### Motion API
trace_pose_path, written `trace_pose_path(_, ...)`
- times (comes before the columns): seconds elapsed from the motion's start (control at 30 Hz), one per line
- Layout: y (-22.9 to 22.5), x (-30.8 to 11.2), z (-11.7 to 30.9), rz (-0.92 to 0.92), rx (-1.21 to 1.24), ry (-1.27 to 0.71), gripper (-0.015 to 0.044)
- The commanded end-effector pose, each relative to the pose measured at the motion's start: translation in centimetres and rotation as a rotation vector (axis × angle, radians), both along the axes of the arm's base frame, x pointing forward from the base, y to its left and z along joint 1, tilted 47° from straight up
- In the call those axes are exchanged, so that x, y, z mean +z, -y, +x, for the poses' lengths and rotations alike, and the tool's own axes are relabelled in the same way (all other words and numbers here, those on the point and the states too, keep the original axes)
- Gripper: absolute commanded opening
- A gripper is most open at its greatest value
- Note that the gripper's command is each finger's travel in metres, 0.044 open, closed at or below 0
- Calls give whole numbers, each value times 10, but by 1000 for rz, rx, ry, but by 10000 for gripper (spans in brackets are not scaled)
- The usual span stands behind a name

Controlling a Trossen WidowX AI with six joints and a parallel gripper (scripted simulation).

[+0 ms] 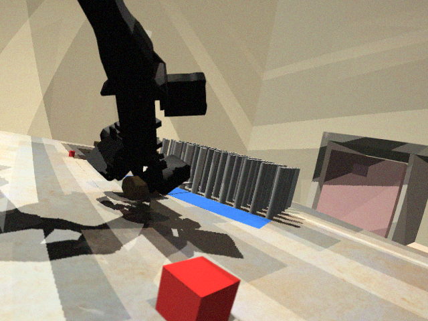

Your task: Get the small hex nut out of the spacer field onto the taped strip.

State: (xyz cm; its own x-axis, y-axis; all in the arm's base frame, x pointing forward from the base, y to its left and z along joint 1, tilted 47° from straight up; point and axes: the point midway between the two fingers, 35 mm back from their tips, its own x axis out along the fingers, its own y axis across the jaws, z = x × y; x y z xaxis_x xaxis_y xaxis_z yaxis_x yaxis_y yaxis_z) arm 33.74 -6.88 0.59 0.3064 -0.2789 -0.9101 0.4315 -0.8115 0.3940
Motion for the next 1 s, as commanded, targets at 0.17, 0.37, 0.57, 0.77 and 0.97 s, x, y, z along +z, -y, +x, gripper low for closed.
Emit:
trace_pose_path(0.17,0,2,-6,5,7,-3,0)
trace_pose_path(0.37,1,3,-9,5,7,-4,0)
trace_pose_path(0.57,2,4,-12,5,7,-4,0)
trace_pose_path(0.77,3,6,-16,5,7,-4,0)
trace_pose_path(0.97,4,7,-19,5,7,-4,0)
